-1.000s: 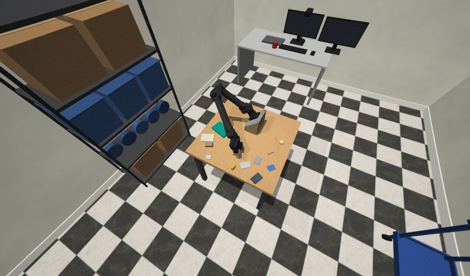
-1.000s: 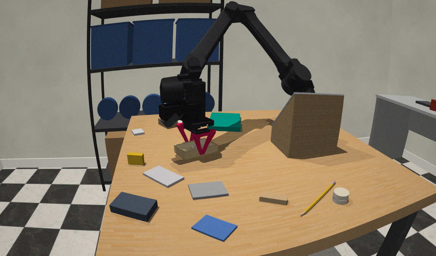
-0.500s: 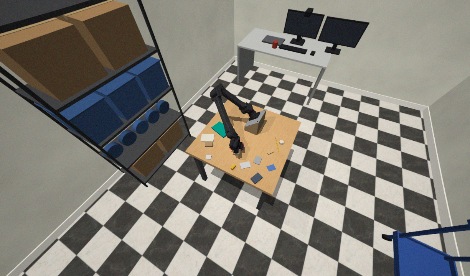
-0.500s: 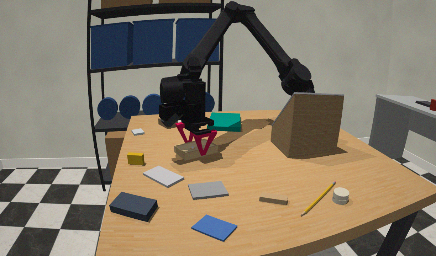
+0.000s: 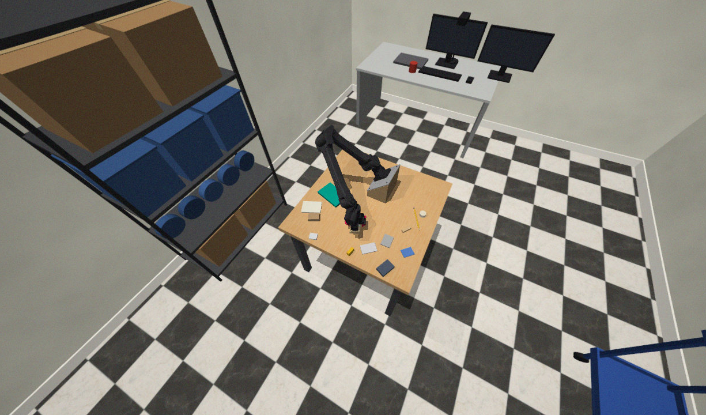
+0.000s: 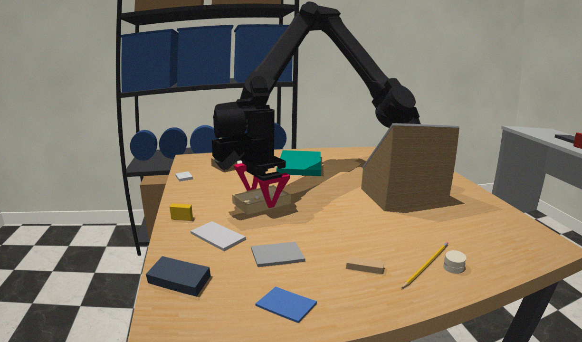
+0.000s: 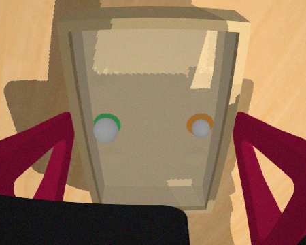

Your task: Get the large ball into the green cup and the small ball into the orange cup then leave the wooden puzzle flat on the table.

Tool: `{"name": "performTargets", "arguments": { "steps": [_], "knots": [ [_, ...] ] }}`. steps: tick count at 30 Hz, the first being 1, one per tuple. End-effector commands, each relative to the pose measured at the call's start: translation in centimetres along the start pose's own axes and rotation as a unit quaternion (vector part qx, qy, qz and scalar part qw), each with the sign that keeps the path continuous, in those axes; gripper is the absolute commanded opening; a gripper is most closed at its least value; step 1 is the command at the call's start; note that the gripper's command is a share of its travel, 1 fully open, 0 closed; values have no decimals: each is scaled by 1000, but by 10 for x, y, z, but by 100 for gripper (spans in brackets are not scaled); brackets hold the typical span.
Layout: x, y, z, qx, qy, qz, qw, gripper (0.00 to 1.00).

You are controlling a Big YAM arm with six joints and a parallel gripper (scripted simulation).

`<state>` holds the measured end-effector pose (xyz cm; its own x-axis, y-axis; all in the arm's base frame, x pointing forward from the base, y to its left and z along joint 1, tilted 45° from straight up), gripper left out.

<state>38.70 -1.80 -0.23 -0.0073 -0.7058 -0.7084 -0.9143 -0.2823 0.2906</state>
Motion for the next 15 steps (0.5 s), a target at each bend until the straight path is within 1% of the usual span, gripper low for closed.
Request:
{"name": "performTargets", "arguments": {
  "steps": [1,7,9,11,15],
  "knots": [
    [-1,-2,-2,4,4,-7,1000,87],
    [-2,-3,-2,5,4,-9,1000,87],
    [-7,-4,-2,7,6,-13,1000,87],
    [-17,-6,-2,5,7,-17,1000,87],
    [-26,-13,-7,12,9,-25,1000,87]
  ]
}}
Point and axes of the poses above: the point where the finger pads meet when closed, its own x axis out along the fingers, its own z axis across the jaws, y = z × x, the point moved 9 cm from there along -x, back along the fingers, and after that the axes turned 1 degree about -x, right-handed, at the moved point
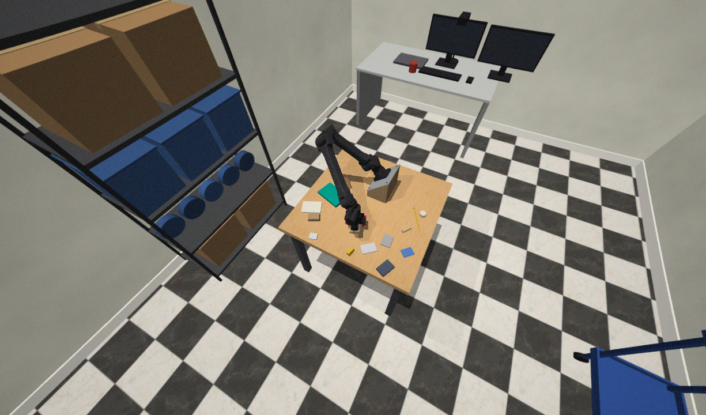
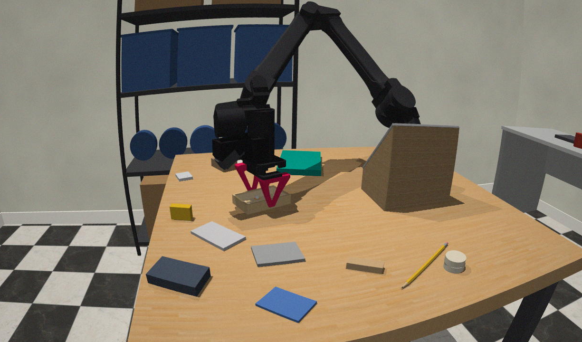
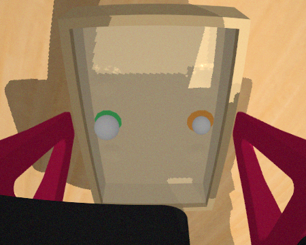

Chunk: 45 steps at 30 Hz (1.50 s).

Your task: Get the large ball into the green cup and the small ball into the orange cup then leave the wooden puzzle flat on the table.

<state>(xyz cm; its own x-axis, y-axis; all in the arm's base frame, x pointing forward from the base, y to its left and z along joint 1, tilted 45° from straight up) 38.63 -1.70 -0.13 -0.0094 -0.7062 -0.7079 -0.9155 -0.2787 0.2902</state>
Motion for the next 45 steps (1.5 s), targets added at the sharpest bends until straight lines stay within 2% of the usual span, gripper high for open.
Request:
{"name": "performTargets", "arguments": {
  "steps": [1,5,18,21,29,45],
  "knots": [
    [-28,-15,-8,11,9,-27,1000,87],
    [-32,-15,-8,12,8,-27,1000,87],
    [-74,-15,-8,13,5,-29,999,87],
    [-76,-11,-6,10,5,-26,1000,87],
    [-97,-14,-8,14,5,-30,999,87],
    [-95,-13,-7,10,3,-22,1000,87]
  ]
}}
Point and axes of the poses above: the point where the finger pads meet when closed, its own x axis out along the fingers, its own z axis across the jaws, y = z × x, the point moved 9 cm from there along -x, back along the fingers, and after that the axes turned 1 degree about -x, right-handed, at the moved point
